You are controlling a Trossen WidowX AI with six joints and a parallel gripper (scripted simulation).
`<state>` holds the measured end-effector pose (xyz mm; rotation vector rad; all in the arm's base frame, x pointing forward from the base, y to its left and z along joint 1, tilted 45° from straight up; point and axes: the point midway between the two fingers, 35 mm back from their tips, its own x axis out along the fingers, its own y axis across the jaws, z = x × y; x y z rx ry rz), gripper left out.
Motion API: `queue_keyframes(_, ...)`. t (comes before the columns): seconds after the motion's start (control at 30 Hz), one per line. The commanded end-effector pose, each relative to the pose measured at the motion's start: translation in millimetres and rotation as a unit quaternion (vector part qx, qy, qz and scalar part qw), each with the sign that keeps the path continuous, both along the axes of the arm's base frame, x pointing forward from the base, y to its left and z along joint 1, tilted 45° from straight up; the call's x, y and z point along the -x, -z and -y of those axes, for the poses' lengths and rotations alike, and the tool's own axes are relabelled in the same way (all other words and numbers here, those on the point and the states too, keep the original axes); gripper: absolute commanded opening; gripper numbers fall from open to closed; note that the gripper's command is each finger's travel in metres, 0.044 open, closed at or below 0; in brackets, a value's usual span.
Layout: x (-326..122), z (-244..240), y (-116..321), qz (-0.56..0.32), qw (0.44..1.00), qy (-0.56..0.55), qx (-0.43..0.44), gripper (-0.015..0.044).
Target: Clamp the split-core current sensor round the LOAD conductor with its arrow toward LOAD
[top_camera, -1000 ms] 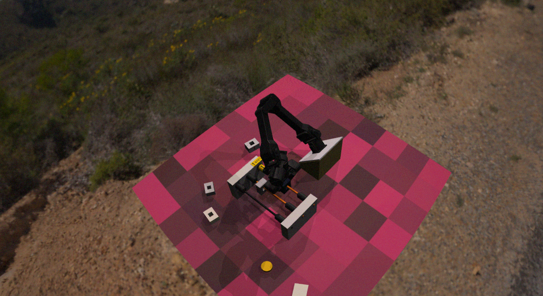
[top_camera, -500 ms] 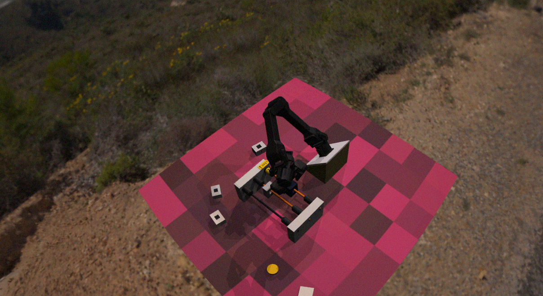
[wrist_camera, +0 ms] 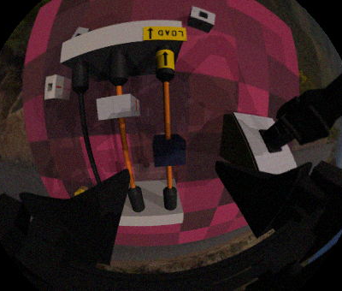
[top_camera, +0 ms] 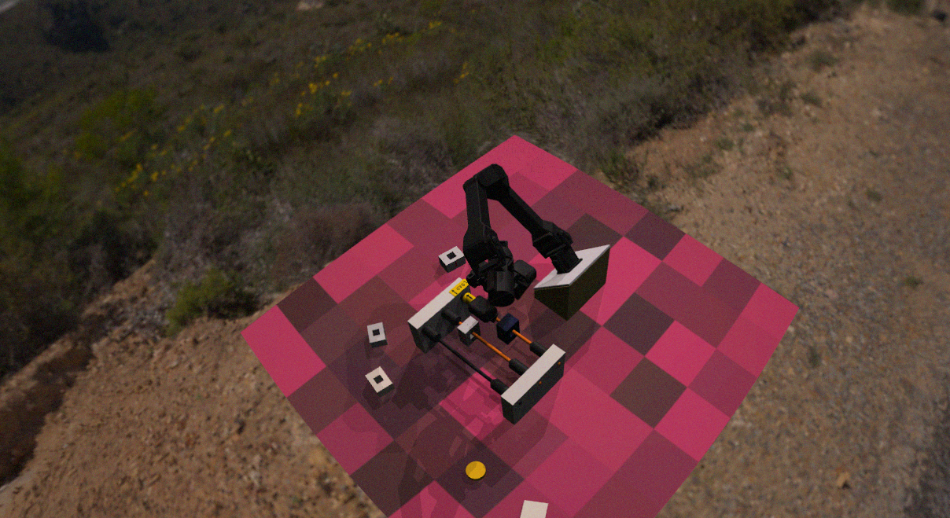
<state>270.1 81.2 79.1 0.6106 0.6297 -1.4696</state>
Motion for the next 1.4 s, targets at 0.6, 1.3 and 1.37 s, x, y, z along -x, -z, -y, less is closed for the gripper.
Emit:
queue_keyframes(0.6,1,-2,-2,0.001,1.0,0.002,-0.002,0.044)
queue_keyframes(1.3,9,23,-21,-0.14,0.978,-0.132,-0.082,0.044)
queue_keyframes(1.37,13,31,-27,-0.18,0.959,-0.187,-0.111,0.044)
